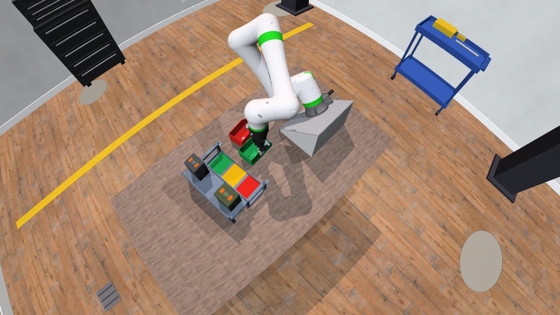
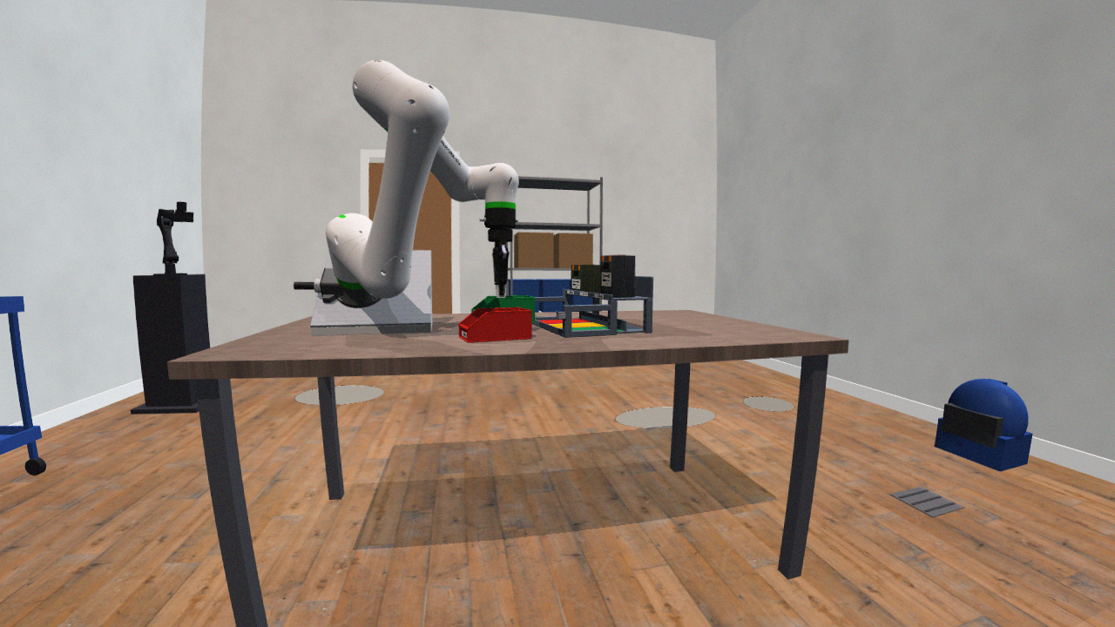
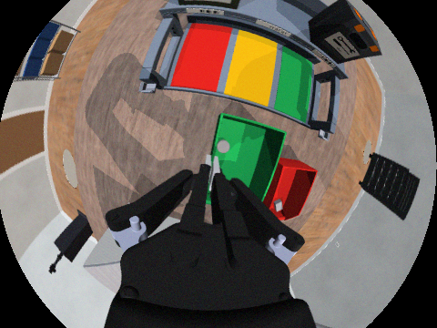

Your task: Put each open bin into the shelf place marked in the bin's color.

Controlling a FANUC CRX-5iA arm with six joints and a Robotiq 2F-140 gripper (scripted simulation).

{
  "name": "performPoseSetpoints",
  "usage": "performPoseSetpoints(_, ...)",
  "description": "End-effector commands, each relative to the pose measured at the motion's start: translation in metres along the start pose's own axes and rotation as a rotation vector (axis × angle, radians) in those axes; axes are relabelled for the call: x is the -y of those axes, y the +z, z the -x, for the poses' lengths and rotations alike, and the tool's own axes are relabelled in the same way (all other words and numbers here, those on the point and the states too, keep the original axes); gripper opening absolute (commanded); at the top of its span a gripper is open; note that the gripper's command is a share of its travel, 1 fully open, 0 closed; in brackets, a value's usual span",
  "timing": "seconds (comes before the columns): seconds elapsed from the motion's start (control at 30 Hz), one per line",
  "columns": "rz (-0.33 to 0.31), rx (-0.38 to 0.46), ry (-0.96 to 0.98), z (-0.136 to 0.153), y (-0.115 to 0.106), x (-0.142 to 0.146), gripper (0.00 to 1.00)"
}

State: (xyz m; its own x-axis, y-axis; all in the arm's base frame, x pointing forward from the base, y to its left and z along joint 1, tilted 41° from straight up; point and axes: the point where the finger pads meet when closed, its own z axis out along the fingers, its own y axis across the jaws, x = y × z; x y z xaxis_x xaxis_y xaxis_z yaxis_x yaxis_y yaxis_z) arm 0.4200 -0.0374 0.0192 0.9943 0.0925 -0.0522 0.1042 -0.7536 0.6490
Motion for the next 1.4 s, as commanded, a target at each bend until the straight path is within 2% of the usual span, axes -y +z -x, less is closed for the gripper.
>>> performPoseSetpoints(0.0, 0.0, 0.0, 0.0, 0.0, 0.001, 0.0, 0.0)
performPoseSetpoints(1.37, 0.0, 0.0, 0.0, 0.0, 0.014, 0.0, 0.0)
